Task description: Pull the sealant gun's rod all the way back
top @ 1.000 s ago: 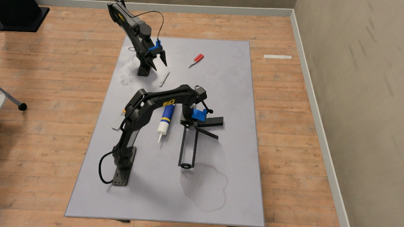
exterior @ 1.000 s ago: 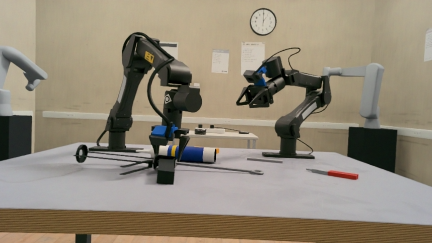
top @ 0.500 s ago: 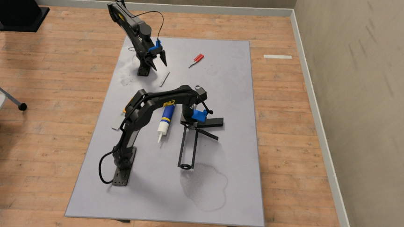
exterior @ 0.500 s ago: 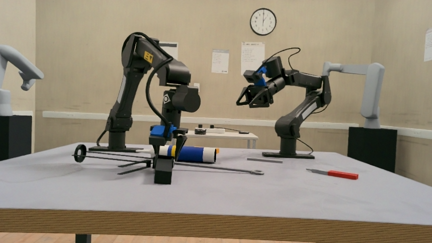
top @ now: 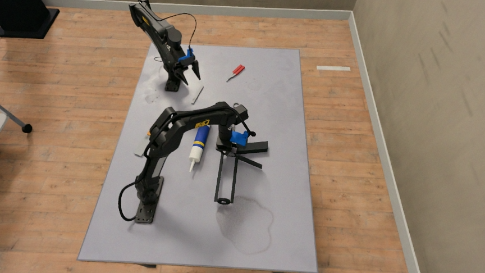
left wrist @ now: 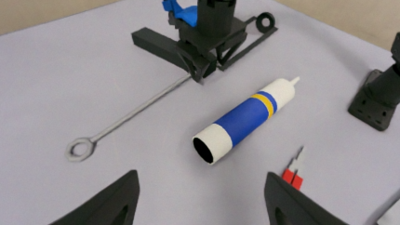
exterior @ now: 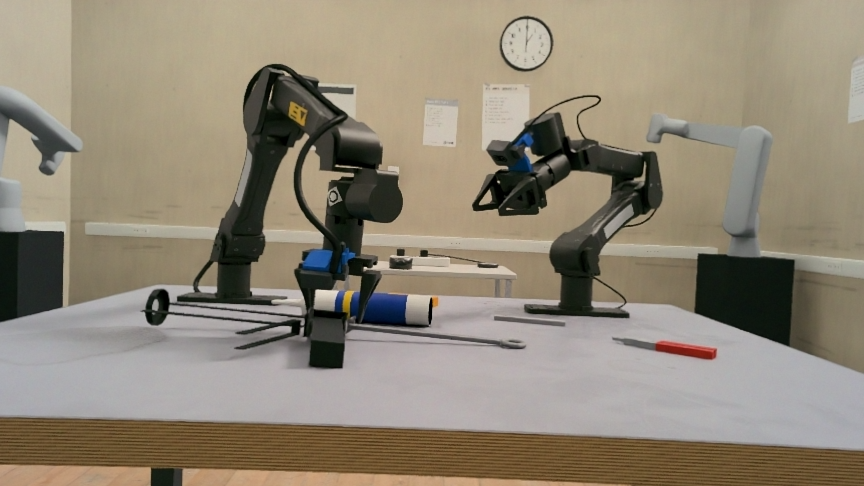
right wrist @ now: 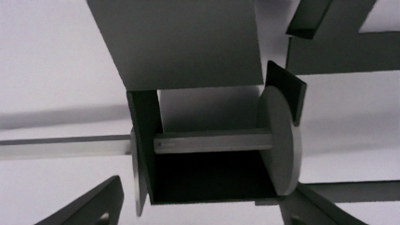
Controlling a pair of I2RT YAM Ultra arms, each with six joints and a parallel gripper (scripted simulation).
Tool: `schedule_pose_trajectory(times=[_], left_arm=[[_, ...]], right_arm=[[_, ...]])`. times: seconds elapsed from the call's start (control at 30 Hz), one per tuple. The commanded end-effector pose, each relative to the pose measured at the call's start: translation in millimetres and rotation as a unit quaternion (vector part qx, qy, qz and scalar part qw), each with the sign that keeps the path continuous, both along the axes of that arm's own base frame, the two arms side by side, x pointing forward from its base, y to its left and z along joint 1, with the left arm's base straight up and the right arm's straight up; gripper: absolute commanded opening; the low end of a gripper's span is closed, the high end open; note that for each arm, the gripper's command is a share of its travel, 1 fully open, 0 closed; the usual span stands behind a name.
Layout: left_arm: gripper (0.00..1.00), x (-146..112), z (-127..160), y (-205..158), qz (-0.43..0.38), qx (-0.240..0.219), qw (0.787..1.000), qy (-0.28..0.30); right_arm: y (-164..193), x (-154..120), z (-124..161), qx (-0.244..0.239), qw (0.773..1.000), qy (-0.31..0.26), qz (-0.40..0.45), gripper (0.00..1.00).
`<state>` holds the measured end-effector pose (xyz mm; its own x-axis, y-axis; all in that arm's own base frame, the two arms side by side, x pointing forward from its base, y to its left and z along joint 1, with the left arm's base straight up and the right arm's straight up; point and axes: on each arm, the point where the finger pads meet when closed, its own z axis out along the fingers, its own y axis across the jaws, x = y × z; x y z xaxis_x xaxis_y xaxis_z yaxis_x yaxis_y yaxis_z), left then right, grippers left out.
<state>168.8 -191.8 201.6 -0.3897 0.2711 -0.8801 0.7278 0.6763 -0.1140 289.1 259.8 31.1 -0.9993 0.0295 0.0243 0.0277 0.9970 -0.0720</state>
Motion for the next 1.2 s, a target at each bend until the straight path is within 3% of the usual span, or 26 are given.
schedule_pose_trajectory(times=[0.0, 0.43, 0.5, 0.73, 0.8, 1.17], left_arm=[[0.66, -1.0, 12.2, -0.8, -0.004, -0.013, 1.000, -0.021], [0.66, -1.0, 12.2, -0.8, -0.004, -0.013, 1.000, -0.021], [0.66, -1.0, 12.2, -0.8, -0.004, -0.013, 1.000, -0.021], [0.66, -1.0, 12.2, -0.8, -0.004, -0.013, 1.000, -0.021], [0.66, -1.0, 12.2, -0.8, -0.004, -0.013, 1.000, -0.021], [0.66, -1.0, 12.2, -0.8, -0.004, -0.013, 1.000, -0.021]], right_arm=[[-0.7, 2.9, 24.3, 0.014, 1.000, -0.020, 0.003, 0.78], [12.5, 1.5, 55.3, 0.015, 1.000, -0.016, -0.001, 0.78], [13.5, 6.5, 55.5, 0.018, 0.999, -0.030, 0.018, 1.00], [3.4, 20.5, 72.0, 0.050, 0.984, -0.107, 0.132, 1.00], [3.4, 20.5, 72.0, 0.050, 0.984, -0.107, 0.132, 1.00], [-39.4, 0.1, 107.3, 0.094, 0.929, -0.198, 0.299, 1.00]])
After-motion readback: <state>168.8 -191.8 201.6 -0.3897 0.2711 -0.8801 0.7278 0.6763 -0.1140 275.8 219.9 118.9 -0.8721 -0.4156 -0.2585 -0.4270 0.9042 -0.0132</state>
